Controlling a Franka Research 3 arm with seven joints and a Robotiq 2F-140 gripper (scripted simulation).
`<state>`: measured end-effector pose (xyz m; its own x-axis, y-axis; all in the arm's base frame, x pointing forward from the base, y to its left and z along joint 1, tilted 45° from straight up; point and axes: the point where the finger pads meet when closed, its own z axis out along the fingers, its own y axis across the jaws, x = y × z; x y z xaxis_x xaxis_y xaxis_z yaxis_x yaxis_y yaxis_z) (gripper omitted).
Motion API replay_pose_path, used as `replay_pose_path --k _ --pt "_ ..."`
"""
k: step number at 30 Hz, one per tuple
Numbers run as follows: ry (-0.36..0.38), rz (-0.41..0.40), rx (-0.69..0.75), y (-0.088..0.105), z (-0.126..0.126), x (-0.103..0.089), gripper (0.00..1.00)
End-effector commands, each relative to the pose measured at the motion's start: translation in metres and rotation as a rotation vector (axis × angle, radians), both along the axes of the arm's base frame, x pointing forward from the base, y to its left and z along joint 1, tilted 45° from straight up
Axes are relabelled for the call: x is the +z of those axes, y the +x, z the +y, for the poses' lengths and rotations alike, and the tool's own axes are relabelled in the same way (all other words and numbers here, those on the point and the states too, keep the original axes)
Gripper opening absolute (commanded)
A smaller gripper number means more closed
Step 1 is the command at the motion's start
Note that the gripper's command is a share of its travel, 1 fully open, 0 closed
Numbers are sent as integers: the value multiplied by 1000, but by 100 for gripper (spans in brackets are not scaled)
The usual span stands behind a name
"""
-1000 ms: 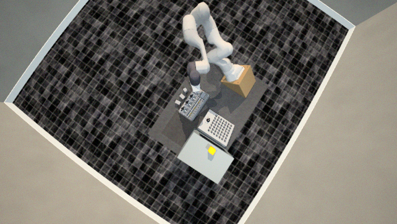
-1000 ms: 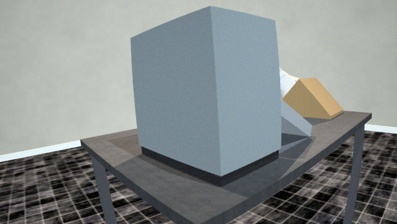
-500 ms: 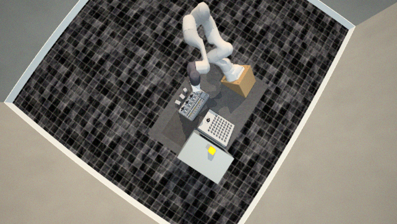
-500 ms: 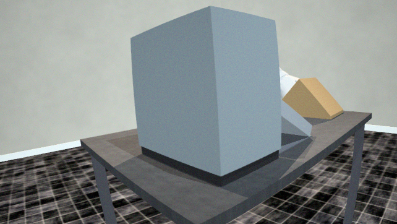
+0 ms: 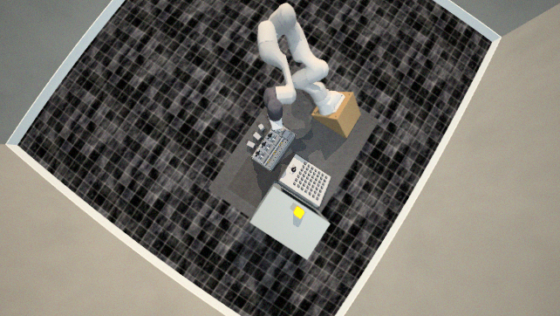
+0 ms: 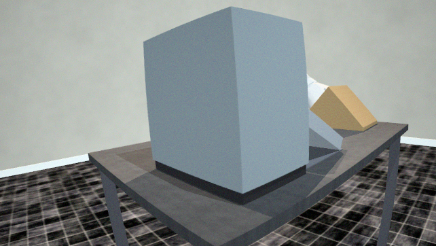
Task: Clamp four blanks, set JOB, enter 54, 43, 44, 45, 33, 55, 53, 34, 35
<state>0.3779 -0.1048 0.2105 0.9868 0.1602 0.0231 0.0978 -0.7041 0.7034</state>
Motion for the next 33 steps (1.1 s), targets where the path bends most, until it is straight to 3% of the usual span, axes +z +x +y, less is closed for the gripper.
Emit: replay_pose_path --k 1,33 --pt "2 -3 -1 0 0 -1 0" --pt "2 -3 -1 1 -3 -4 0"
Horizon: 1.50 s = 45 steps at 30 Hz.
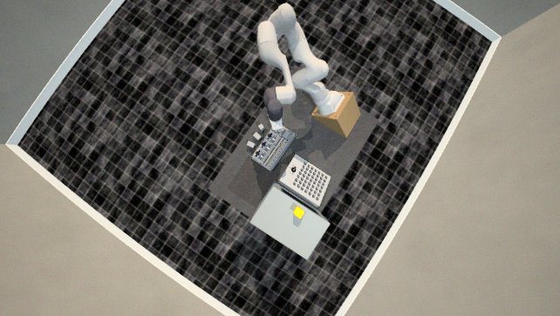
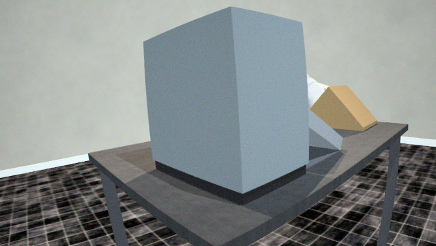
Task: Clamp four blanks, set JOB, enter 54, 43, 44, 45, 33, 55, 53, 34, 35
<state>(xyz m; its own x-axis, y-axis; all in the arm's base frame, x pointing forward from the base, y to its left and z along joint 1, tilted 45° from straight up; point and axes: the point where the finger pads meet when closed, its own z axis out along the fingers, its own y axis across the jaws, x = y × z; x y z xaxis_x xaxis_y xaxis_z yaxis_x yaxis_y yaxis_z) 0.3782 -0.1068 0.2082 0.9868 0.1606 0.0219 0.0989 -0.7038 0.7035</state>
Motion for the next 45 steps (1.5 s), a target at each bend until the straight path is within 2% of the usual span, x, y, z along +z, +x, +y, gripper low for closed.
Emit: replay_pose_path --k 1,14,45 --pt "2 -4 -1 1 -1 -2 0" --pt "2 -4 -1 2 -7 -9 0" --pt "2 -4 -1 2 -6 -8 0"
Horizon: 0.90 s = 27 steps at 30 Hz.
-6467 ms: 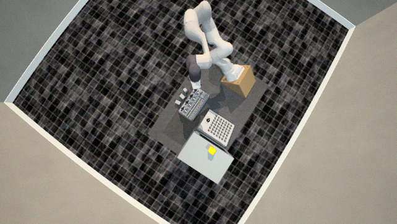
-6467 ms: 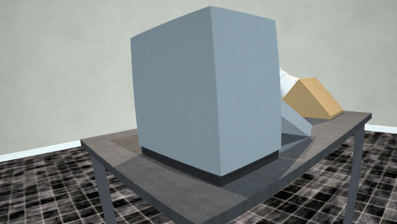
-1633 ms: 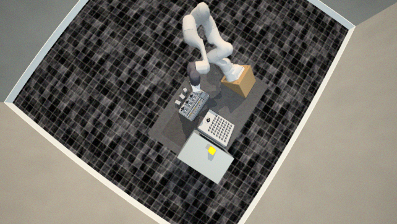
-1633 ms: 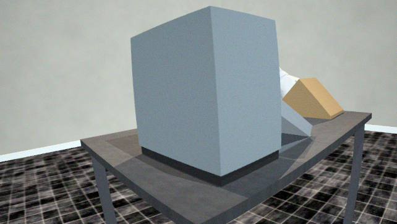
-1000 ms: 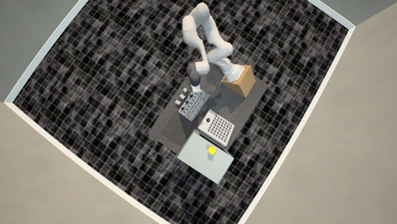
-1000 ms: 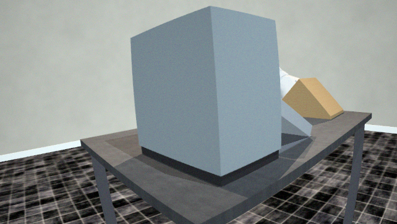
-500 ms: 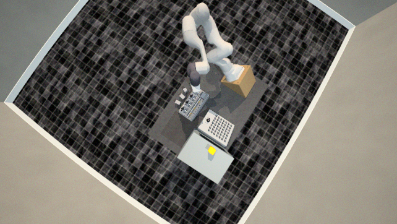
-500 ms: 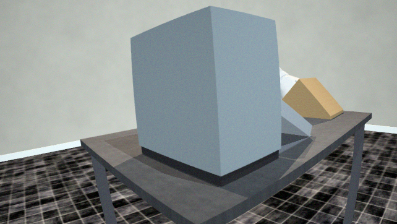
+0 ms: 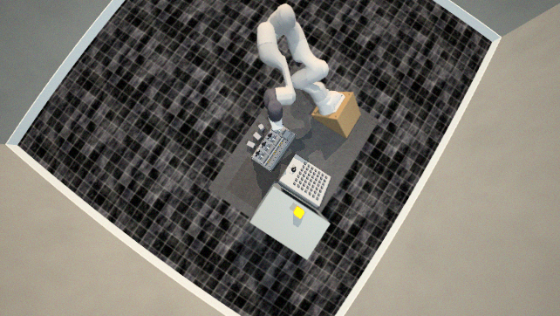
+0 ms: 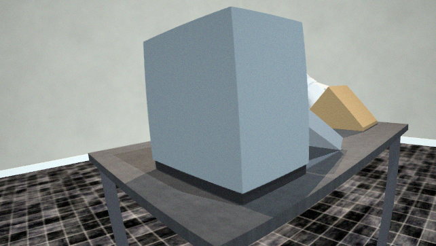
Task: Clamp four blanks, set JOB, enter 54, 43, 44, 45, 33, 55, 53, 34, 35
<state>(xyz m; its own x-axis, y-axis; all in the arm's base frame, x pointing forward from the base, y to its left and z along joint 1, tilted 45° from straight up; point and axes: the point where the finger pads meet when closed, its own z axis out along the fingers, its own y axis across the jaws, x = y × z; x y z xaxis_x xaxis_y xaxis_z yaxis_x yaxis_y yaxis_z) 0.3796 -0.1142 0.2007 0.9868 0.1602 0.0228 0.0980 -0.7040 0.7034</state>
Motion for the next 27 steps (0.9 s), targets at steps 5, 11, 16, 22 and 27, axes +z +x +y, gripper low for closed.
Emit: replay_pose_path --k 5,11,16,22,27 --pt "2 -3 -1 0 2 1 0" --pt "2 -3 -1 0 4 3 0" --pt "2 -3 -1 0 4 3 0" --pt "2 -3 -1 -1 7 6 0" --pt "2 -3 -1 -2 14 13 0"
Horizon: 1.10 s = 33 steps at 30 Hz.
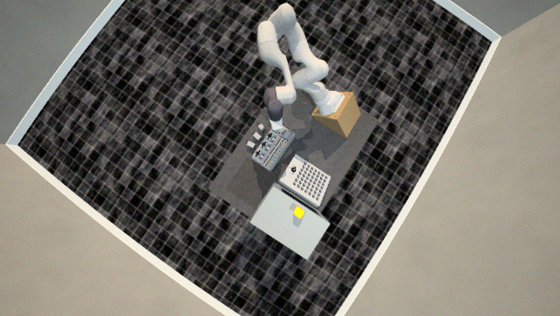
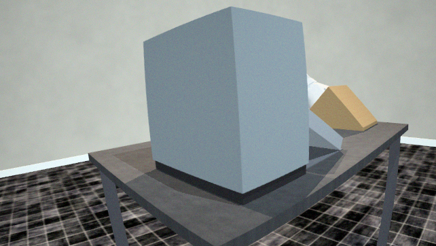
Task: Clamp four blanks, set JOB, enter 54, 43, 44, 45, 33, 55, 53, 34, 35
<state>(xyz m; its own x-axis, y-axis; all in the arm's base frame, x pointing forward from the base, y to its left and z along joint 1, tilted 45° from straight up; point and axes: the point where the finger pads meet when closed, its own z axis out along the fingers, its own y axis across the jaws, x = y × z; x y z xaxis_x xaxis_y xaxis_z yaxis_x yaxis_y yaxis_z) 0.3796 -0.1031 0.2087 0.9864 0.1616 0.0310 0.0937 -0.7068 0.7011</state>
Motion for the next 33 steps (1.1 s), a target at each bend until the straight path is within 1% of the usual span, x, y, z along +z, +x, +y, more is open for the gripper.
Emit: replay_pose_path --k 1,10,12,18,22,27,33 --pt "-3 4 -3 -3 5 8 0" --pt "-3 4 -3 -8 33 36 0" --pt "-3 4 -3 -8 33 36 0" --pt "-3 4 -3 -12 54 57 0" --pt "-3 4 -3 -14 64 68 0" --pt "-3 4 -3 -15 72 76 0" --pt "-3 4 -3 -16 74 79 0"
